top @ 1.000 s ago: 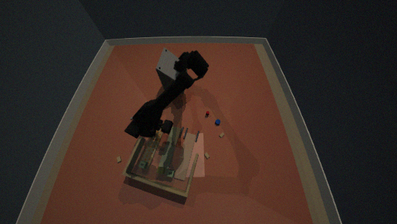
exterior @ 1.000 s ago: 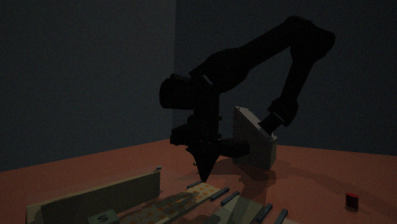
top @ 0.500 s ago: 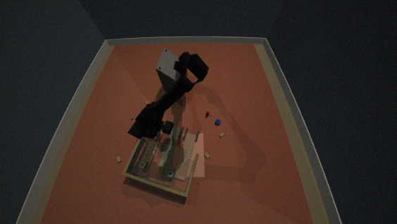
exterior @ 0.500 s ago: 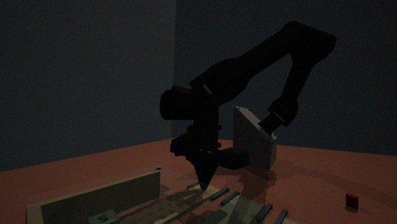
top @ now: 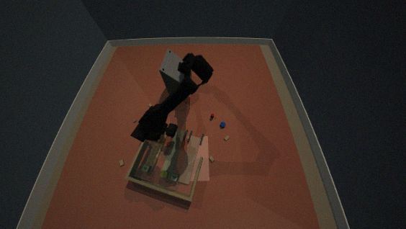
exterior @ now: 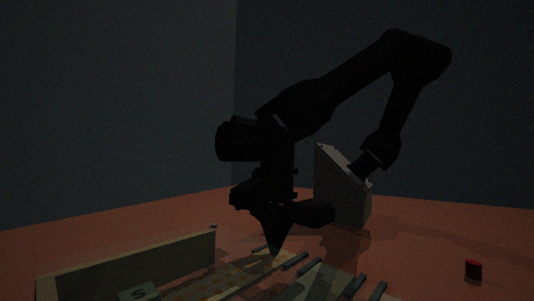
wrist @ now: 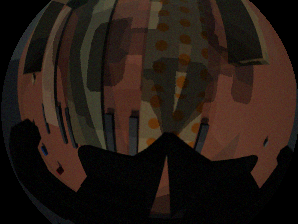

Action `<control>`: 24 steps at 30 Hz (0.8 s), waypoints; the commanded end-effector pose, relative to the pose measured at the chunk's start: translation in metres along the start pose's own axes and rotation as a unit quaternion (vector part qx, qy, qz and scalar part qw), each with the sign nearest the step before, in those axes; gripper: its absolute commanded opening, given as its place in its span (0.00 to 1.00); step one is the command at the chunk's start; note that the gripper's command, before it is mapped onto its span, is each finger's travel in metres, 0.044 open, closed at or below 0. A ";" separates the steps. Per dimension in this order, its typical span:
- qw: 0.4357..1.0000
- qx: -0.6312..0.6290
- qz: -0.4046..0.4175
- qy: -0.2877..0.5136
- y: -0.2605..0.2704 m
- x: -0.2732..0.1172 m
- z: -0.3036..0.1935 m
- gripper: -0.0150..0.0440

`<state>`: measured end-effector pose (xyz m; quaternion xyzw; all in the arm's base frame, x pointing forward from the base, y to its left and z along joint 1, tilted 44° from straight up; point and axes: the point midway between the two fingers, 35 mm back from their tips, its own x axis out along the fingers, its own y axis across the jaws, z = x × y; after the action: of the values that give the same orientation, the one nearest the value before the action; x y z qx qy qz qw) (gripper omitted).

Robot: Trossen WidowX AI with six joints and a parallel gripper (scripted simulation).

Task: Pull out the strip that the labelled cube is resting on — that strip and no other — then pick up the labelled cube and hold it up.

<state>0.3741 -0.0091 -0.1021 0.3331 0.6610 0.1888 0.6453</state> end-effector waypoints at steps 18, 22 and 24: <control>1.000 0.002 0.002 0.000 0.000 0.002 0.000 0.25; 1.000 0.002 0.002 0.000 0.000 0.003 0.000 0.25; 1.000 0.002 0.002 0.000 0.000 0.003 0.000 0.25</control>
<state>0.3742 -0.0087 -0.1030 0.3342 0.6610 0.1880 0.6451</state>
